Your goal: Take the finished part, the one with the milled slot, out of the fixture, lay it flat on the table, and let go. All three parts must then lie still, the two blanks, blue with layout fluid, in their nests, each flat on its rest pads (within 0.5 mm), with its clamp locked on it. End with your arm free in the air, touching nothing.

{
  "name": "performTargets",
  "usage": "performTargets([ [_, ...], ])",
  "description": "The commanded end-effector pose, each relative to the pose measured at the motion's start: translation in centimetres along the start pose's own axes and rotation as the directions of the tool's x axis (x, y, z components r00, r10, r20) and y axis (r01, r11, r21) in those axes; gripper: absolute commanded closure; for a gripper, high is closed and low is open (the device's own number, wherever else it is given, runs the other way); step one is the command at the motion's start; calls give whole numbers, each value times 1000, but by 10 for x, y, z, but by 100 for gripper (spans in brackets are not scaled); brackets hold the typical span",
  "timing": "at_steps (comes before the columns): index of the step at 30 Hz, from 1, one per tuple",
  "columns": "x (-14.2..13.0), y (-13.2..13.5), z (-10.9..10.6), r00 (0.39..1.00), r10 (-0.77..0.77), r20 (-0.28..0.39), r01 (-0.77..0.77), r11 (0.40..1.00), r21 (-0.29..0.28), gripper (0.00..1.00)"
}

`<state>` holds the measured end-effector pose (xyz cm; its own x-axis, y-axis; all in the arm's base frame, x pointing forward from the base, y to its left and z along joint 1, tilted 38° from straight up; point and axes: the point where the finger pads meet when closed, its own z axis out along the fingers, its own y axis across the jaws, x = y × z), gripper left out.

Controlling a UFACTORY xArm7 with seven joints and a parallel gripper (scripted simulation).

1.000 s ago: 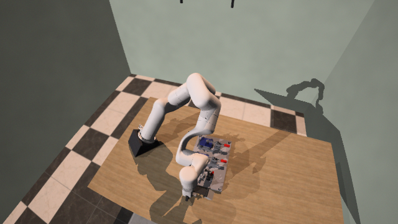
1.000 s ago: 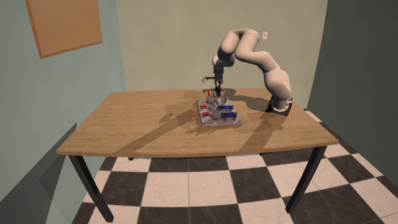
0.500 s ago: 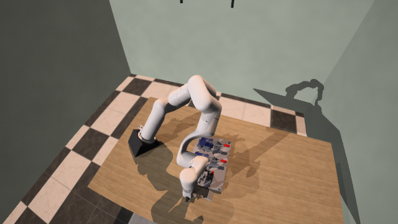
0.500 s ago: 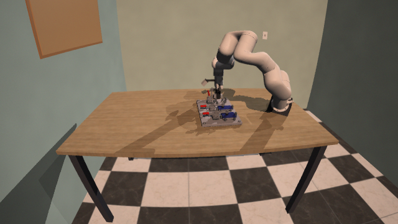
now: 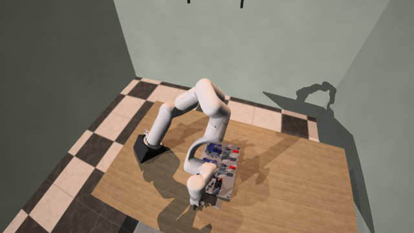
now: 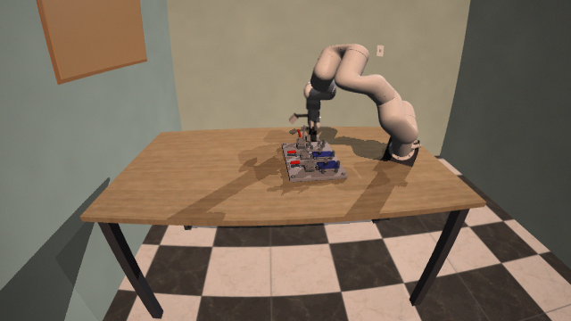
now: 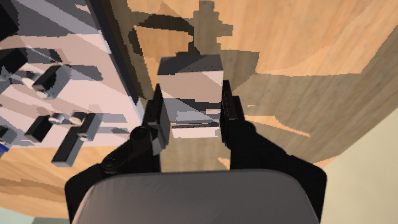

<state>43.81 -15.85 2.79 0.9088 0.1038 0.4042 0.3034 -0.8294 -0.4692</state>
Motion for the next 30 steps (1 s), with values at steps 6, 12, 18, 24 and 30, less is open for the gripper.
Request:
performTargets([
  [6,1,1,-2,1000,0,-3,-1,1000,-4,100],
  [12,1,1,-2,1000,1,-3,-1,1000,-4,100],
  [18,1,1,-2,1000,1,-3,-1,1000,-4,100],
  [24,1,2,-1,1000,1,-3,-1,1000,-4,100],
  [30,1,2,1,1000,1,-3,-1,1000,-4,100],
])
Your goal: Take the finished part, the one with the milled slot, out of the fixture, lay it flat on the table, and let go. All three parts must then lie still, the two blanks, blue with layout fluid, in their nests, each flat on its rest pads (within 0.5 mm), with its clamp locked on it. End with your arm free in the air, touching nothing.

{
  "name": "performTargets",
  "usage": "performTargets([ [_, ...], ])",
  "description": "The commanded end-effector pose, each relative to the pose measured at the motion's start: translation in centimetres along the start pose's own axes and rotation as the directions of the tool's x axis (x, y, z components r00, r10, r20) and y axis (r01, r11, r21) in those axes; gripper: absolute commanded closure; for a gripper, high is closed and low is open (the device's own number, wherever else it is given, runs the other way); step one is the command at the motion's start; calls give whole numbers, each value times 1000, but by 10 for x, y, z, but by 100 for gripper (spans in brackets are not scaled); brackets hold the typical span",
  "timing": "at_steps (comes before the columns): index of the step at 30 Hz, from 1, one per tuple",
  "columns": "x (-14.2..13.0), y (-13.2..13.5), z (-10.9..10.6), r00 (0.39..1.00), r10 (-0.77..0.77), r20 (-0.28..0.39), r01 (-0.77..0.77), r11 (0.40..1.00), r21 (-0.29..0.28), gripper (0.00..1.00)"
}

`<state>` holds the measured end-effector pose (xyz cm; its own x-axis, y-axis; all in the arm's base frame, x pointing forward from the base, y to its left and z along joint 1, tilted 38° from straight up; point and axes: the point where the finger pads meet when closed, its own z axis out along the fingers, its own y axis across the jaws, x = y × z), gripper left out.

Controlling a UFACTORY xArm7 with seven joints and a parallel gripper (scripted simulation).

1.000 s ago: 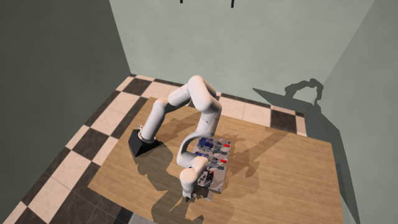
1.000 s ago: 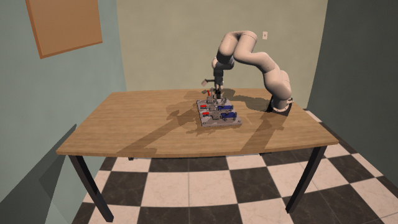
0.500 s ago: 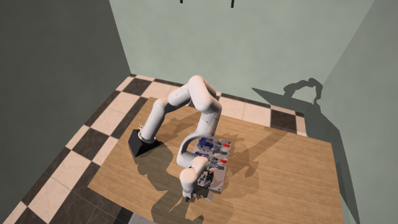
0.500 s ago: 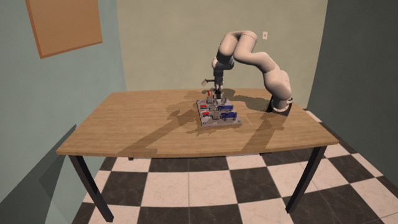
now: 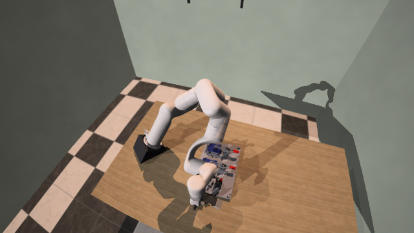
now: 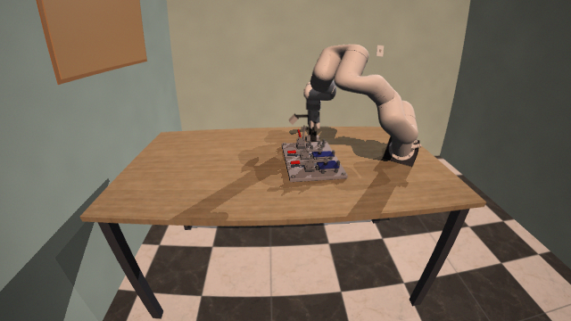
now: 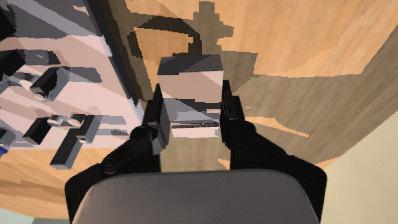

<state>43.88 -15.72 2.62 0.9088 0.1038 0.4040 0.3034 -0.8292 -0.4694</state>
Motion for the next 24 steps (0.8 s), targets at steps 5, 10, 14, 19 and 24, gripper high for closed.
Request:
performTargets([
  [5,1,2,1,1000,0,-3,0,1000,-4,100],
  [10,1,2,2,1000,0,-3,0,1000,-4,100],
  [14,1,2,3,1000,0,-3,0,1000,-4,100],
  [19,1,2,3,1000,0,-3,0,1000,-4,100],
  [24,1,2,3,1000,0,-3,0,1000,-4,100],
])
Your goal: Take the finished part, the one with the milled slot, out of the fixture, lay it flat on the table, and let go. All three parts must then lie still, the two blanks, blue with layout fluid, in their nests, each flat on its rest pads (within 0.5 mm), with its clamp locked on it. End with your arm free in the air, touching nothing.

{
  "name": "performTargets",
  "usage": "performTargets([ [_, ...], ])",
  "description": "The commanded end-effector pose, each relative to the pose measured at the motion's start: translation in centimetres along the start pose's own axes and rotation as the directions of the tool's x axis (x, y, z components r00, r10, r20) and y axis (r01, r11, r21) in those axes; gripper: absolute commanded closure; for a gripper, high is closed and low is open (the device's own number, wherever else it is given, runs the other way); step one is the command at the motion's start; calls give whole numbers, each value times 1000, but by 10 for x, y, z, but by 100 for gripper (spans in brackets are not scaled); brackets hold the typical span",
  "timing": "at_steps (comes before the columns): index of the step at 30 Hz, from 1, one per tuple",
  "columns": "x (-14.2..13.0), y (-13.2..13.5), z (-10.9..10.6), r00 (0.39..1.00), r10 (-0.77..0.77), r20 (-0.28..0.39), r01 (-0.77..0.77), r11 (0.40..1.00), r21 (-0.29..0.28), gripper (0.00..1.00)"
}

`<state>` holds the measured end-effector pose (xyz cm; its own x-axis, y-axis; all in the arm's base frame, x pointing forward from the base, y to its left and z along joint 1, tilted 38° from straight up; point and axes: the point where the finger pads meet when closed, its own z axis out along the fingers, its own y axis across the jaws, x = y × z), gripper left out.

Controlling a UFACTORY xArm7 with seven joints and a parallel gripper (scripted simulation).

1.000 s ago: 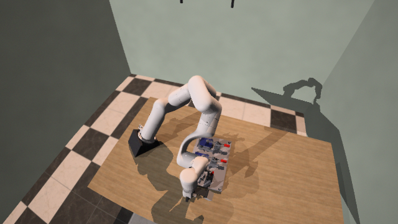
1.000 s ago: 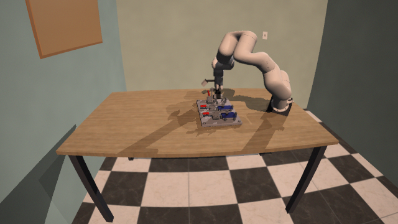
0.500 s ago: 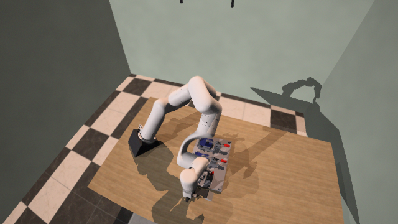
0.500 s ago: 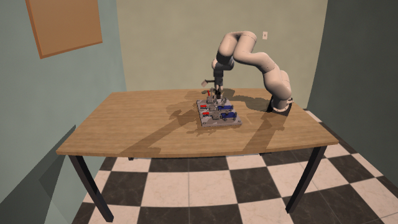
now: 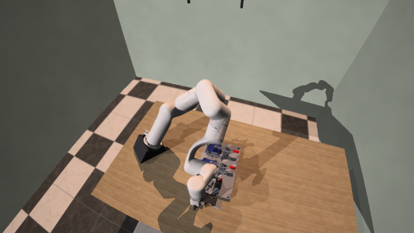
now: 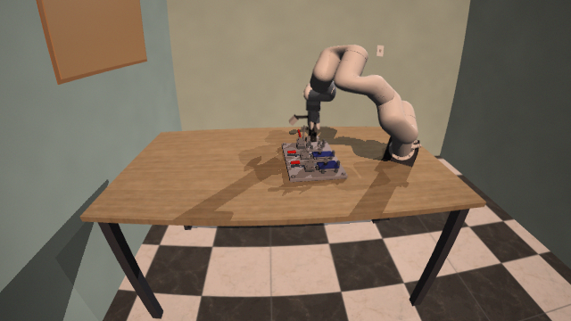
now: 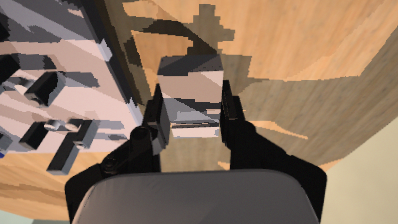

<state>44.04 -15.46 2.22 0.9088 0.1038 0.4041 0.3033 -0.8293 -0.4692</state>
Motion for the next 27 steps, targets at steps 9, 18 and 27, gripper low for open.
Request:
performTargets([
  [9,1,1,-2,1000,0,-3,0,1000,-4,100],
  [18,1,1,-2,1000,0,-3,0,1000,-4,31],
  [27,1,1,-2,1000,0,-3,0,1000,-4,31],
])
